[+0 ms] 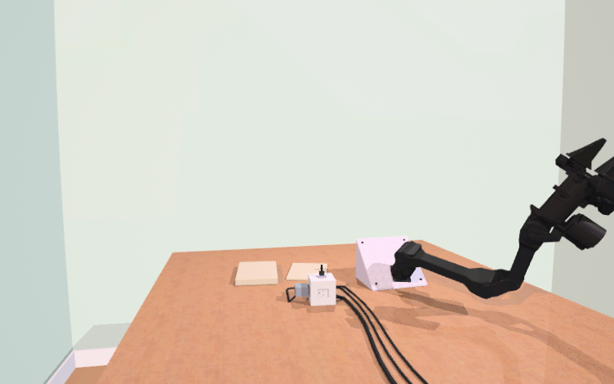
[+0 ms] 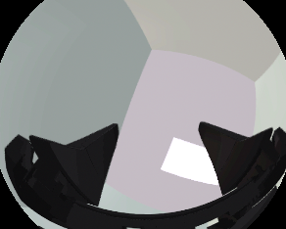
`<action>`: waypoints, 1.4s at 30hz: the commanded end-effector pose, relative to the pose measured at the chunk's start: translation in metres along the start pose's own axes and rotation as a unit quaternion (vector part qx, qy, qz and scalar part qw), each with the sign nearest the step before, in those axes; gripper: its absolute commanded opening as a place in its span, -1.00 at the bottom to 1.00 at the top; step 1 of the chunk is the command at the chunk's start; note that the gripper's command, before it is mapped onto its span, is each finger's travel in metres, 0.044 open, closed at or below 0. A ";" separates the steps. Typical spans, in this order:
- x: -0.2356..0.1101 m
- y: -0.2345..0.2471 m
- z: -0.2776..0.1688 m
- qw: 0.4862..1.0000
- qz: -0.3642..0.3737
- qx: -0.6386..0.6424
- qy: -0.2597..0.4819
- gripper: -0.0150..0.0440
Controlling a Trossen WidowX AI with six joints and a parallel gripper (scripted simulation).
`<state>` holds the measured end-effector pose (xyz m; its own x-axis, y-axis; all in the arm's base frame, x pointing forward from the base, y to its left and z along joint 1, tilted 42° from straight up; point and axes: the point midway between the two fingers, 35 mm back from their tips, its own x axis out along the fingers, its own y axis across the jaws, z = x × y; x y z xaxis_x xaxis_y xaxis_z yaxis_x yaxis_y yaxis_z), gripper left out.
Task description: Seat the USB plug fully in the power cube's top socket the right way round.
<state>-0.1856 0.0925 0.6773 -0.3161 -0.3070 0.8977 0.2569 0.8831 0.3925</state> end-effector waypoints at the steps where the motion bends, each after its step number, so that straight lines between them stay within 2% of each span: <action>1: 0.001 -0.001 -0.003 1.000 0.000 -0.005 0.004 0.95; 3: 0.006 -0.007 -0.028 0.998 0.002 -0.043 0.040 1.00; 5: 0.011 -0.021 -0.079 0.987 0.011 -0.116 0.112 1.00; 11: 0.007 -0.049 -0.160 0.953 0.027 -0.202 0.226 1.00; 15: -0.010 -0.075 -0.231 0.907 0.049 -0.267 0.320 1.00; 19: -0.041 -0.099 -0.298 0.850 0.084 -0.306 0.420 1.00; 25: -0.105 -0.133 -0.384 0.729 0.167 -0.367 0.552 1.00; 27: -0.120 -0.141 -0.398 0.723 0.162 -0.348 0.575 1.00; 28: -0.142 -0.150 -0.416 0.701 0.169 -0.338 0.605 1.00; 29: -0.142 -0.150 -0.416 0.701 0.169 -0.338 0.605 1.00; 31: -0.182 -0.162 -0.445 0.632 0.219 -0.351 0.655 1.00; 35: -0.245 -0.174 -0.476 0.529 0.300 -0.353 0.711 1.00; 42: -0.375 -0.193 -0.498 0.311 0.472 -0.288 0.773 1.00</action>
<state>0.3179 -0.1502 0.4189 0.8963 -0.3229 -0.3039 0.0676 0.7768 -0.6261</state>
